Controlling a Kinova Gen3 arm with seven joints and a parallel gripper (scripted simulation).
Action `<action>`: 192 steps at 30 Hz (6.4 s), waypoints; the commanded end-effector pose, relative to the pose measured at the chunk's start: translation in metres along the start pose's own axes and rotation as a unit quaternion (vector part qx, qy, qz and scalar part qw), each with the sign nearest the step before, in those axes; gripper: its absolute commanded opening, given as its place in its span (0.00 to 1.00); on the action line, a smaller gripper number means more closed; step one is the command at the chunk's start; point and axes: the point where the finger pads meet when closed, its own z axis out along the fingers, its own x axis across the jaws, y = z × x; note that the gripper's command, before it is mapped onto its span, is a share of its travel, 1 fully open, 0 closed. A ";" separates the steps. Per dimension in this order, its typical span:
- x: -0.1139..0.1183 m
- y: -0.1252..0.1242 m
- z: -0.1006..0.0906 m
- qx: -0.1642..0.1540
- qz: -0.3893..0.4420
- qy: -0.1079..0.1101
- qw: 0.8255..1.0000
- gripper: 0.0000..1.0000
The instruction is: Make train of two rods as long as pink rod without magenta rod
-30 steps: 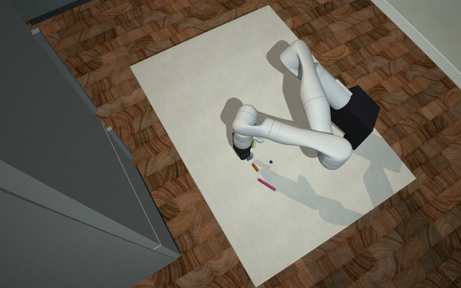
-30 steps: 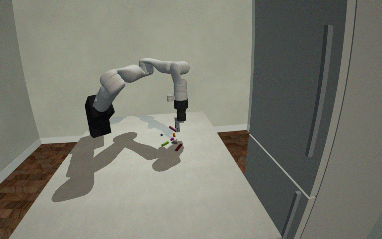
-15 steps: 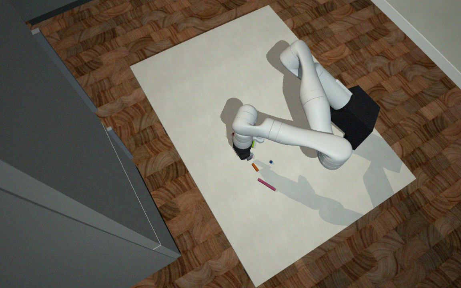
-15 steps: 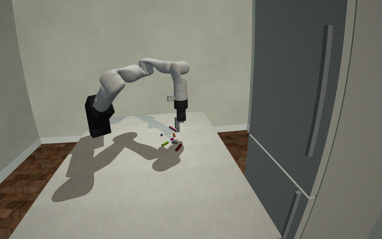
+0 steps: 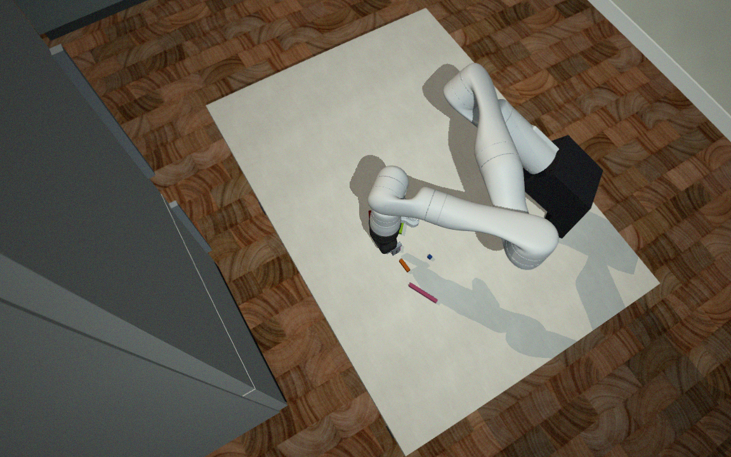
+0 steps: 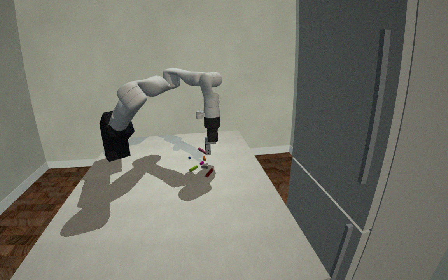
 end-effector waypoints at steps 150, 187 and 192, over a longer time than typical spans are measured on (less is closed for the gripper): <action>-0.039 0.001 0.000 -0.001 -0.383 0.000 0.924 1.00; -0.171 0.037 -0.001 -0.017 -0.162 -0.090 0.982 1.00; -0.210 0.039 -0.004 -0.022 -0.102 -0.118 0.987 1.00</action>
